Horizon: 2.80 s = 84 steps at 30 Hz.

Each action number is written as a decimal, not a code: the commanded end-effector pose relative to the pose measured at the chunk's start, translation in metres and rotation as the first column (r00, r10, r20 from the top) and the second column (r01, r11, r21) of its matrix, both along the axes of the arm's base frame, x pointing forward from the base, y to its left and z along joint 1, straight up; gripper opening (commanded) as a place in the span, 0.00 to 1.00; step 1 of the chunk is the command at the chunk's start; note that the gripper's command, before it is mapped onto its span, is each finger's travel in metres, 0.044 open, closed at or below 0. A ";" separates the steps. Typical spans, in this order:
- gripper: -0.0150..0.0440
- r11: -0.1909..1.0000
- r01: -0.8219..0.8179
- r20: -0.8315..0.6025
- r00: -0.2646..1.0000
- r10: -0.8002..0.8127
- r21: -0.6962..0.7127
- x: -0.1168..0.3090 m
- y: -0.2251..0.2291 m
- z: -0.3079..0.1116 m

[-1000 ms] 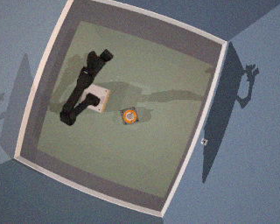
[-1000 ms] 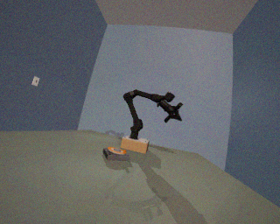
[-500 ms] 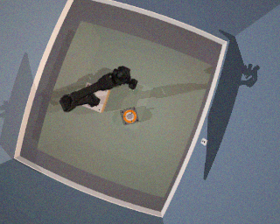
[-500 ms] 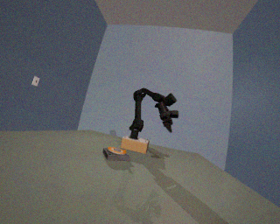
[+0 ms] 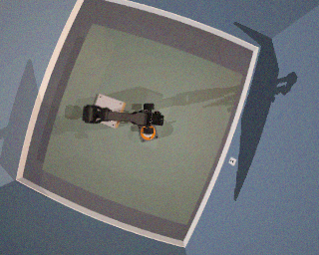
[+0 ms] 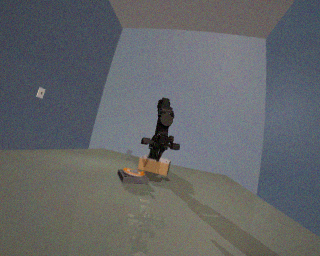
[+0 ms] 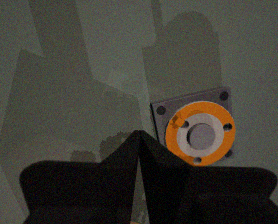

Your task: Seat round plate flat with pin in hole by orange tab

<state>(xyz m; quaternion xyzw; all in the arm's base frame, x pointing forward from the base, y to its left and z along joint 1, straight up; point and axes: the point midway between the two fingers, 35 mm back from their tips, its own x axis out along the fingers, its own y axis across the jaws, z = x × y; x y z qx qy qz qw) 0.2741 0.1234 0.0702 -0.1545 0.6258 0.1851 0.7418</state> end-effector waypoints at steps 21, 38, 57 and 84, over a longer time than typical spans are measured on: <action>0.25 0.947 0.313 -0.121 0.940 -0.319 -0.065 0.014 -0.049 -0.066; 0.25 0.947 0.313 -0.120 0.940 -0.319 -0.064 0.029 -0.046 -0.065; 0.25 0.947 0.314 -0.118 0.940 -0.319 -0.064 0.047 -0.047 -0.065; 0.25 0.947 0.314 -0.116 0.941 -0.319 -0.065 0.073 -0.067 -0.062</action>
